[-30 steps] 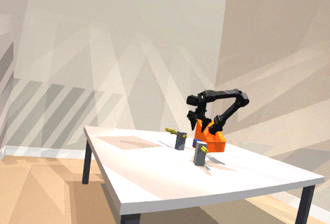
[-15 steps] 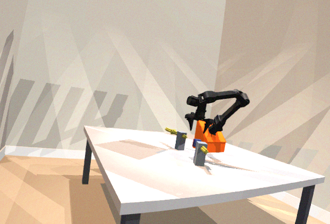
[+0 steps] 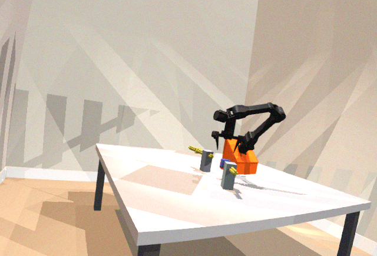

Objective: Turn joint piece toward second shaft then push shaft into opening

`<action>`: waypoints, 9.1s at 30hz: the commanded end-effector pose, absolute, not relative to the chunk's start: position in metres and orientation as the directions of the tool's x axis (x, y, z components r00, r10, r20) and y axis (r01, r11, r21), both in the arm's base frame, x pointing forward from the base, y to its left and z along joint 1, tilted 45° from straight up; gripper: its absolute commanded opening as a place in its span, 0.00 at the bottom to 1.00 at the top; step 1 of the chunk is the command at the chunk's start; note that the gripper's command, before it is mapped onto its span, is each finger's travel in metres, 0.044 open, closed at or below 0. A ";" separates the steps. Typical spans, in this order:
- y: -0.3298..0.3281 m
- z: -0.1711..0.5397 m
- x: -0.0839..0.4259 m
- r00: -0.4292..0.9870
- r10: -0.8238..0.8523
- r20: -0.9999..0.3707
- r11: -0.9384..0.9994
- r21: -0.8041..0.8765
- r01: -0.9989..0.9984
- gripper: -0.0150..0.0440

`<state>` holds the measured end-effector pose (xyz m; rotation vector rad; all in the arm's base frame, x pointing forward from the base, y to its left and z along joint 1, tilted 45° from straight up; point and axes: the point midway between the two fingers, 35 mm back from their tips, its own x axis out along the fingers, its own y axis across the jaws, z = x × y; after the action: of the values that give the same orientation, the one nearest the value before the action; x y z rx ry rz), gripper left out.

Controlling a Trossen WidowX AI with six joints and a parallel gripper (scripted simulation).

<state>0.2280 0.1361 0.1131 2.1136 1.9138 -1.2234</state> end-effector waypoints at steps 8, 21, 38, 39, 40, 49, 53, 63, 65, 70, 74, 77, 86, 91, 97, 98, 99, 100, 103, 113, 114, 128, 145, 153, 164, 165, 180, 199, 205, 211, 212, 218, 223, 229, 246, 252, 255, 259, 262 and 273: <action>0.145 0.100 0.225 -0.073 0.826 -0.559 -0.262 -0.496 0.828 1.00; 0.177 0.066 0.215 -0.073 0.827 -0.558 -0.261 -0.496 0.828 1.00; 0.199 0.048 0.208 -0.075 0.830 -0.553 -0.256 -0.497 0.829 1.00; 0.200 0.047 0.208 -0.075 0.830 -0.553 -0.257 -0.497 0.829 1.00; 0.201 0.047 0.208 -0.075 0.830 -0.553 -0.257 -0.498 0.829 1.00; 0.213 0.040 0.206 -0.074 0.832 -0.550 -0.257 -0.500 0.827 1.00; 0.213 0.040 0.206 -0.074 0.832 -0.550 -0.257 -0.500 0.827 0.87; 0.213 0.040 0.206 -0.074 0.832 -0.550 -0.257 -0.500 0.827 0.56; 0.213 0.040 0.206 -0.074 0.832 -0.550 -0.257 -0.500 0.827 0.56; 0.213 0.040 0.206 -0.074 0.832 -0.550 -0.257 -0.500 0.827 0.56; 0.213 0.040 0.206 -0.074 0.832 -0.550 -0.257 -0.500 0.827 0.56; 0.213 0.040 0.206 -0.074 0.832 -0.550 -0.257 -0.500 0.827 0.56; 0.213 0.040 0.206 -0.074 0.832 -0.550 -0.257 -0.500 0.827 0.56; 0.213 0.040 0.206 -0.074 0.832 -0.550 -0.257 -0.500 0.827 0.56; 0.213 0.040 0.206 -0.074 0.832 -0.550 -0.257 -0.500 0.827 0.56; 0.213 0.040 0.206 -0.074 0.832 -0.550 -0.257 -0.500 0.827 0.56; 0.213 0.040 0.206 -0.074 0.832 -0.550 -0.257 -0.500 0.827 0.56; 0.213 0.040 0.206 -0.074 0.832 -0.550 -0.257 -0.500 0.827 0.56; 0.213 0.040 0.206 -0.074 0.832 -0.550 -0.257 -0.500 0.827 0.56; 0.213 0.040 0.206 -0.074 0.832 -0.550 -0.257 -0.500 0.827 0.56; 0.213 0.040 0.206 -0.074 0.832 -0.550 -0.257 -0.500 0.827 0.56; 0.213 0.040 0.206 -0.074 0.832 -0.550 -0.257 -0.500 0.827 0.56; 0.213 0.040 0.206 -0.074 0.832 -0.550 -0.257 -0.500 0.827 0.56; 0.213 0.040 0.206 -0.074 0.832 -0.550 -0.257 -0.500 0.827 0.56; 0.213 0.042 0.207 -0.074 0.834 -0.547 -0.251 -0.496 0.831 0.46; 0.213 0.042 0.207 -0.074 0.834 -0.547 -0.251 -0.496 0.831 0.41; 0.211 0.041 0.210 -0.125 0.802 -0.584 -0.189 -0.447 0.874 0.25; 0.203 0.041 0.218 -0.217 0.671 -0.709 0.016 -0.279 0.960 0.25; 0.202 0.042 0.221 -0.222 0.625 -0.749 0.080 -0.221 0.972 0.25; 0.200 0.043 0.224 -0.215 0.578 -0.787 0.143 -0.161 0.977 0.25; 0.200 0.043 0.224 -0.212 0.570 -0.794 0.153 -0.151 0.977 0.25; 0.199 0.043 0.227 -0.197 0.533 -0.823 0.203 -0.102 0.974 0.25; 0.199 0.043 0.228 -0.189 0.519 -0.834 0.222 -0.082 0.972 0.25; 0.198 0.043 0.228 -0.189 0.520 -0.833 0.220 -0.083 0.972 0.25; 0.199 0.043 0.228 -0.188 0.520 -0.833 0.217 -0.084 0.972 0.25; 0.199 0.043 0.228 -0.188 0.520 -0.833 0.217 -0.084 0.972 0.25; 0.199 0.043 0.228 -0.188 0.520 -0.833 0.217 -0.084 0.972 0.25; 0.199 0.043 0.228 -0.188 0.520 -0.833 0.217 -0.084 0.972 0.25; 0.199 0.043 0.228 -0.188 0.520 -0.833 0.217 -0.084 0.972 0.25; 0.199 0.043 0.228 -0.188 0.520 -0.833 0.217 -0.084 0.972 0.25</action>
<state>0.2276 0.1985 0.0431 1.3902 1.8145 -0.8488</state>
